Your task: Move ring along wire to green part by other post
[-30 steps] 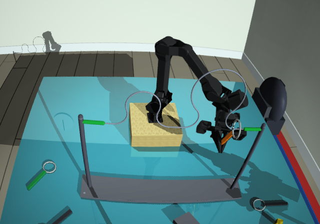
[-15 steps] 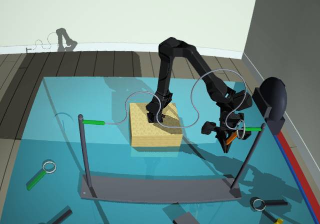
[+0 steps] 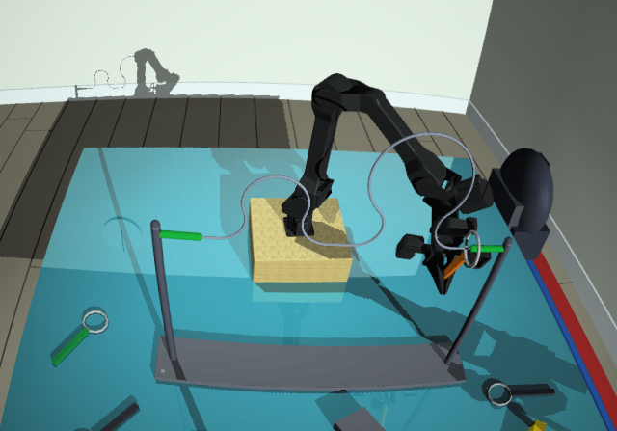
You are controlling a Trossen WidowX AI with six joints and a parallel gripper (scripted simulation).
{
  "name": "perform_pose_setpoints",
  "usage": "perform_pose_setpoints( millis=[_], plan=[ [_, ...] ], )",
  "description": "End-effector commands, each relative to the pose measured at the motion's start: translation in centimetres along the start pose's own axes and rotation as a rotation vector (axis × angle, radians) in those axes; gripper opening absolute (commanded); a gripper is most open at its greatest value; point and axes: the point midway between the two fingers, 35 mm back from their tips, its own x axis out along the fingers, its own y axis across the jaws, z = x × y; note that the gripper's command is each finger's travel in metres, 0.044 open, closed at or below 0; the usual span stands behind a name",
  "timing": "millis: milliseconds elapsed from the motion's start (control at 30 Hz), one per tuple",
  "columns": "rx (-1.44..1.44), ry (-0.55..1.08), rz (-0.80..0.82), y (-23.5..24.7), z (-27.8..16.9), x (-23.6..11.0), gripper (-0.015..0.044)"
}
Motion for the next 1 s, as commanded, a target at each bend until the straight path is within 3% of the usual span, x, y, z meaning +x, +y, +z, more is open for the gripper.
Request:
perform_pose_setpoints(
  millis=[0, 967],
  plan=[
    [0.008, -0.004, -0.003, 0.5, 0.2, -0.1, -0.0150],
    [0.009, -0.005, -0.003, 1.5, -1.7, 0.7, -0.0150]
  ],
)
